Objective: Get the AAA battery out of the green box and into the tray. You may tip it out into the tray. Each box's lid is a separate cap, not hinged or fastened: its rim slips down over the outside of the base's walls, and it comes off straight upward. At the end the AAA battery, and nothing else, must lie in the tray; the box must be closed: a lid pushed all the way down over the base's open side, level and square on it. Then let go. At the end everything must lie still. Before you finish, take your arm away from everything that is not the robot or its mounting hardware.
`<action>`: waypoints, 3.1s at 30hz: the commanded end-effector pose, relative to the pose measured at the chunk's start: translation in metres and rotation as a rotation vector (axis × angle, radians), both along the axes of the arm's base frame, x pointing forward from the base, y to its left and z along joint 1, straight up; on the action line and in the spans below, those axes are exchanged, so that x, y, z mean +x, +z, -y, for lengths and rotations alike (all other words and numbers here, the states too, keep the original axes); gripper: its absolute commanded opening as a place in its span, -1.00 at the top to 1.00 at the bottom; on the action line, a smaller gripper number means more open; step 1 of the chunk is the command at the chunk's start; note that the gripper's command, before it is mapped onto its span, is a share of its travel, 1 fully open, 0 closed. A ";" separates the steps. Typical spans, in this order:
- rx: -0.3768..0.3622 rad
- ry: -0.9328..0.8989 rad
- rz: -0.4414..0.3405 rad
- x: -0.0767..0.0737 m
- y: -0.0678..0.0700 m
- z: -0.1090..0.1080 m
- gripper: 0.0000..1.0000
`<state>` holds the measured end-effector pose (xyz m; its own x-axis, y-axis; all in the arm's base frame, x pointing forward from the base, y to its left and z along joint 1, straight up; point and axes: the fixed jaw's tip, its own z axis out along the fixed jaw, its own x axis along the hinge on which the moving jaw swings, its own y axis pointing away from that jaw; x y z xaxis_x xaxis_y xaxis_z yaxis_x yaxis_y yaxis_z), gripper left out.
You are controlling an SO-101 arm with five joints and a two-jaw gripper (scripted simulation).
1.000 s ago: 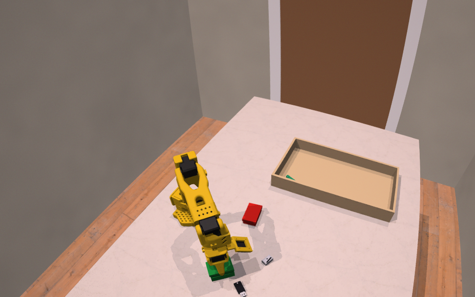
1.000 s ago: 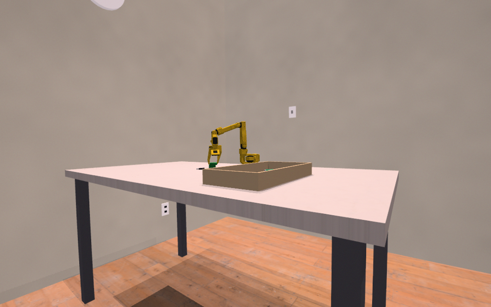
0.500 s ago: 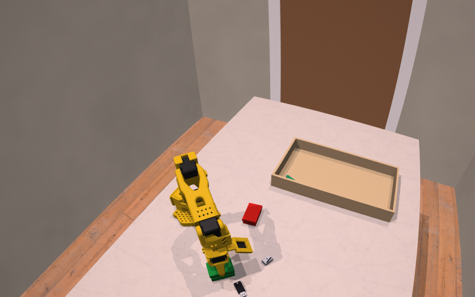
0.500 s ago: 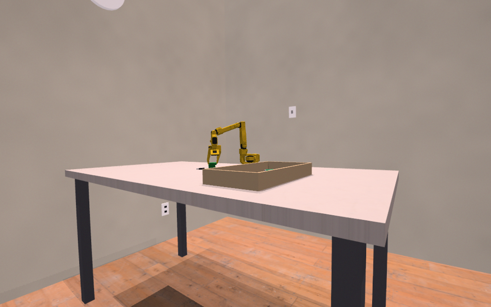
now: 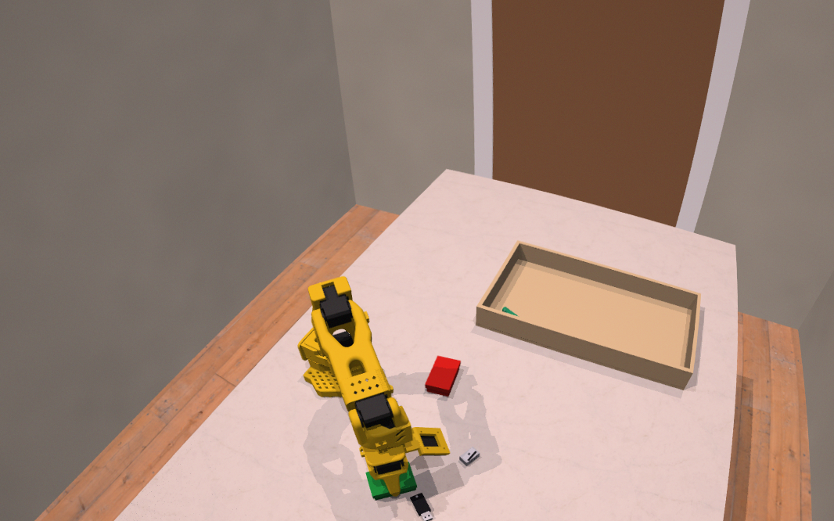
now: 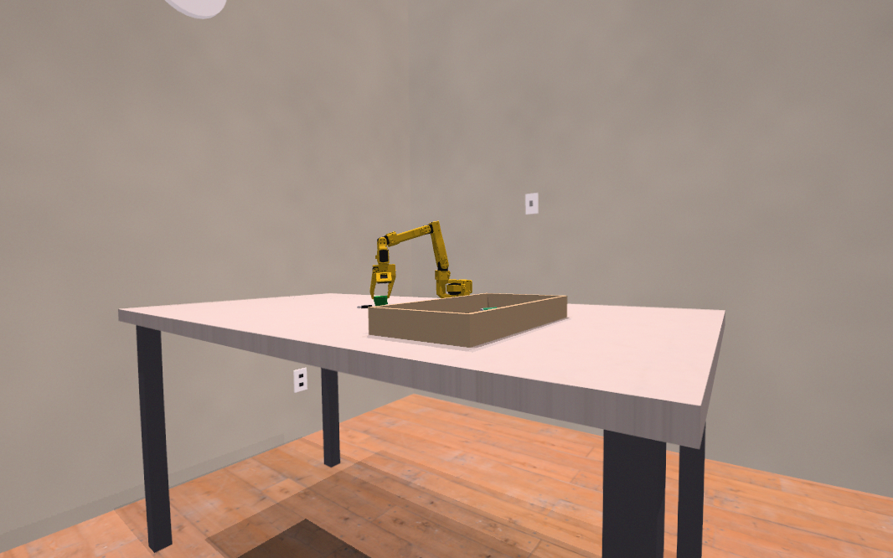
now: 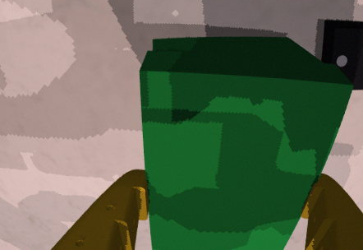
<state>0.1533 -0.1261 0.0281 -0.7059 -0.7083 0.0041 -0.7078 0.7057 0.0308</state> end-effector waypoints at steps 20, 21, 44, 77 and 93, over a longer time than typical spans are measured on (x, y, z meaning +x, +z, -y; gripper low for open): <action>-0.019 -0.007 0.025 0.010 0.005 0.008 0.56; -0.019 -0.007 0.025 0.010 0.005 0.008 0.56; -0.019 -0.007 0.025 0.027 0.003 0.022 0.56; -0.019 -0.007 0.025 0.046 0.001 0.037 0.56; -0.019 -0.007 0.025 0.046 0.001 0.037 0.56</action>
<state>0.1979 -0.1627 0.0272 -0.7061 -0.7081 0.0016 -0.7081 0.7061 0.0084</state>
